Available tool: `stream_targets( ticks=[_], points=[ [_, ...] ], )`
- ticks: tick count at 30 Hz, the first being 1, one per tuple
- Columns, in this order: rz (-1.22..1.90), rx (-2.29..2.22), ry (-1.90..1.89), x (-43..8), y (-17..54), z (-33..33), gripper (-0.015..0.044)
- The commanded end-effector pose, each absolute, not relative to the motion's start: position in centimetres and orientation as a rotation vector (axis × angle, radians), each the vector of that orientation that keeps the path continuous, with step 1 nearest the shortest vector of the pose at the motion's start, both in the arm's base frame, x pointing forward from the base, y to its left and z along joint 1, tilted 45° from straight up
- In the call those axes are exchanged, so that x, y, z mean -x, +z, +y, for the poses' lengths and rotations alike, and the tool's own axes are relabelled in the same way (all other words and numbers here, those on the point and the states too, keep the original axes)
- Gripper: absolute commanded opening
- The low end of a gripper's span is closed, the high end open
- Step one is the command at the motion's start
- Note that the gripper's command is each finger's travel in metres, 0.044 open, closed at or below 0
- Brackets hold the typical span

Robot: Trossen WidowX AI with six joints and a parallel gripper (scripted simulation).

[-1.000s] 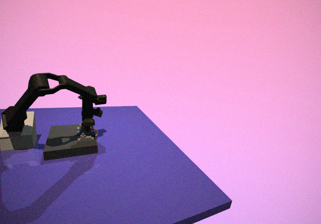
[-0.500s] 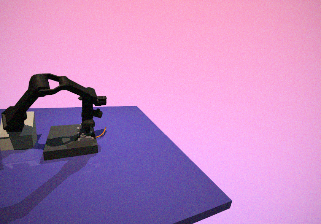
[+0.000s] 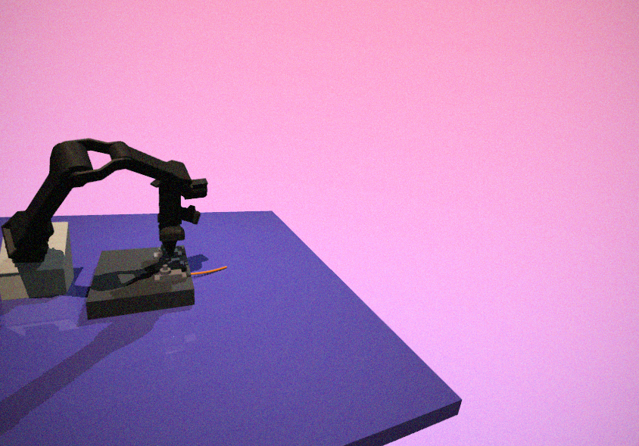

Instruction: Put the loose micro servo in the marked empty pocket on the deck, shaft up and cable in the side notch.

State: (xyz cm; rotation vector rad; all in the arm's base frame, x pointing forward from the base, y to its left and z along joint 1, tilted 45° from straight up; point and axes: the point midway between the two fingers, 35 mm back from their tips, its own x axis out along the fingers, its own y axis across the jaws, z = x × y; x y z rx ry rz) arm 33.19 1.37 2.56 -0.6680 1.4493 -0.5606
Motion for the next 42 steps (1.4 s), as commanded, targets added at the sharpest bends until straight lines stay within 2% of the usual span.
stream_targets(
  ticks=[1, 7, 16, 24, 42],
  points=[
    [1.452, 0.668, -0.547, -31.3, 3.4, 2.6, 0.0292],
    [1.454, 0.659, -0.553, -23.9, 6.7, 5.1, 0.0440],
    [1.453, 0.659, -0.556, -23.0, 7.2, 5.3, 0.0440],
    [1.448, 0.663, -0.553, -22.9, 10.4, 8.4, 0.0440],
    [1.448, 0.663, -0.553, -22.9, 10.4, 8.4, 0.0440]
  ],
)
